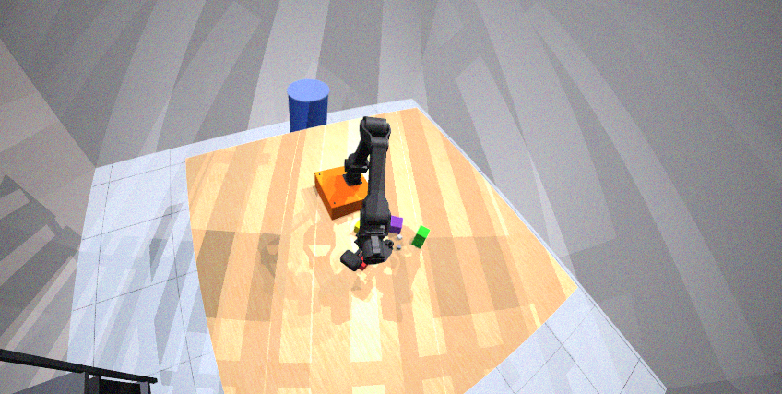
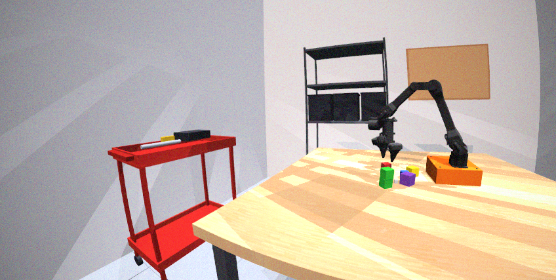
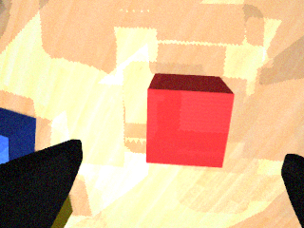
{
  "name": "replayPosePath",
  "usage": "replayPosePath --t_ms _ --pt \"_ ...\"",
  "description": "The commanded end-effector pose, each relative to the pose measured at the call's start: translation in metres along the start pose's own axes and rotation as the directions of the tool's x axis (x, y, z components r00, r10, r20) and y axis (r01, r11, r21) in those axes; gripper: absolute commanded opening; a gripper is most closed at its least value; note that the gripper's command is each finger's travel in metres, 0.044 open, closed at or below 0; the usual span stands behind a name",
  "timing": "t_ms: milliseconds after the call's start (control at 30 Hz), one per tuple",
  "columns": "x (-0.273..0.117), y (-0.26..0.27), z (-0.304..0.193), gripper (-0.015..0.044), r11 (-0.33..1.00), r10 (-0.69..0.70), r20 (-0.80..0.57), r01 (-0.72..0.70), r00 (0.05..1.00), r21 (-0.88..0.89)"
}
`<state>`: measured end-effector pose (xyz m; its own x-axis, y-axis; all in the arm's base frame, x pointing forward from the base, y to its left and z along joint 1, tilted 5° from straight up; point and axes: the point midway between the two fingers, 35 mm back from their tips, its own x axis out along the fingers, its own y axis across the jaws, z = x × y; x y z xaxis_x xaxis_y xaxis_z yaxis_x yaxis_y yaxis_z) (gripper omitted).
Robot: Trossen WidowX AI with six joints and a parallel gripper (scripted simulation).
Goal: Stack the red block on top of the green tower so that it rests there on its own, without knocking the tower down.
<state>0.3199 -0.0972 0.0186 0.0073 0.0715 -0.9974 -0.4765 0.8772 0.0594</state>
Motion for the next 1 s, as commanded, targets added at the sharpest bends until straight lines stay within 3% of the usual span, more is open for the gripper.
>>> replayPosePath --t_ms 0,967 --pt "0.003 -0.002 0.003 0.0440 1.000 -0.006 0.014 0.006 1.000 -0.007" --pt "0.048 -0.002 0.004 0.0440 1.000 -0.005 0.014 0.006 1.000 -0.007"
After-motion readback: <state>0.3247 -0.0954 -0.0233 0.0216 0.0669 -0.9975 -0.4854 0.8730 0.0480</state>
